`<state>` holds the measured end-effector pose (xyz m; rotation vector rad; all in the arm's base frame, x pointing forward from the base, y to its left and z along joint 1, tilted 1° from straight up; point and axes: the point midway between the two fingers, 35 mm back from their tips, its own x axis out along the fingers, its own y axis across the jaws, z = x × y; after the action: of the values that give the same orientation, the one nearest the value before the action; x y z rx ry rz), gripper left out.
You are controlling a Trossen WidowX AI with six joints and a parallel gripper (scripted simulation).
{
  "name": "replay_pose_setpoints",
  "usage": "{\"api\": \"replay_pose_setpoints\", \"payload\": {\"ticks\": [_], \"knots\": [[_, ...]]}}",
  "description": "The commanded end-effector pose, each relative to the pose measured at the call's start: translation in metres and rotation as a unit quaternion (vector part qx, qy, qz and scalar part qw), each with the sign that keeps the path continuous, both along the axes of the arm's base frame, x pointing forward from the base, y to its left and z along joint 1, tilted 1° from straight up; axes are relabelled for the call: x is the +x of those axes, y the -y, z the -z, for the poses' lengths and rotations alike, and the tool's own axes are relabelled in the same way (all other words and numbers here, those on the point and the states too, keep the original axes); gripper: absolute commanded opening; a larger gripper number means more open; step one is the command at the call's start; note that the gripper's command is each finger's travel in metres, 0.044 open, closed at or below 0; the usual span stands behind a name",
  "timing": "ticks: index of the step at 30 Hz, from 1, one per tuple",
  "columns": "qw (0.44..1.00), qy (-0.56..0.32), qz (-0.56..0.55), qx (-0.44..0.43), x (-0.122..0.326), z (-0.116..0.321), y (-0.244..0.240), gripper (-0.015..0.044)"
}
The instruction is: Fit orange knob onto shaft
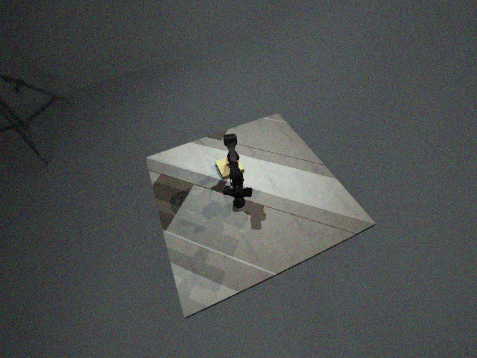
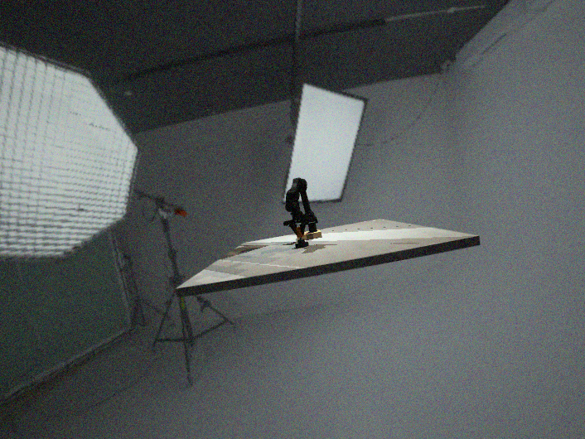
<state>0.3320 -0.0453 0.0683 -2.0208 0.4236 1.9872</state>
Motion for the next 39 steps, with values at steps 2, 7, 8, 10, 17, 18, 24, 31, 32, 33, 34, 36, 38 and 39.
{"api": "replay_pose_setpoints", "payload": {"ticks": [2, 7, 8, 10, 17, 18, 24, 31, 32, 33, 34, 36, 38, 39], "knots": [[1.000, 0.000, -0.010, -0.001, 0.0000, 0.0015, 0.0002, 0.0000], [1.000, 0.000, -0.010, -0.001, 0.0004, 0.0019, 0.0005, 0.0000], [1.000, 0.000, -0.010, -0.001, 0.0004, 0.0019, 0.0005, 0.0000], [1.000, 0.000, -0.010, -0.001, 0.0004, 0.0019, 0.0005, 0.0000], [1.000, 0.000, -0.010, -0.001, 0.0005, 0.0024, 0.0007, 0.0000], [1.000, 0.000, -0.010, -0.001, 0.0005, 0.0024, 0.0007, 0.0000], [1.000, 0.000, -0.010, -0.001, 0.0005, 0.0015, 0.0006, 0.0000], [1.000, 0.000, 0.003, -0.001, 0.0007, -0.0027, 0.0004, 0.0000], [1.000, 0.001, 0.017, -0.001, 0.0008, -0.0026, 0.0004, 0.0000], [0.999, 0.001, 0.034, 0.000, 0.0008, -0.0025, 0.0004, 0.0000], [0.998, 0.001, 0.055, 0.000, 0.0007, -0.0023, 0.0004, 0.0000], [0.994, 0.002, 0.112, 0.001, 0.0005, -0.0017, 0.0004, 0.0000], [0.984, 0.003, 0.181, 0.002, 0.0002, -0.0009, 0.0004, 0.0000], [0.977, 0.004, 0.215, 0.002, 0.0000, -0.0005, 0.0004, 0.0000]]}}
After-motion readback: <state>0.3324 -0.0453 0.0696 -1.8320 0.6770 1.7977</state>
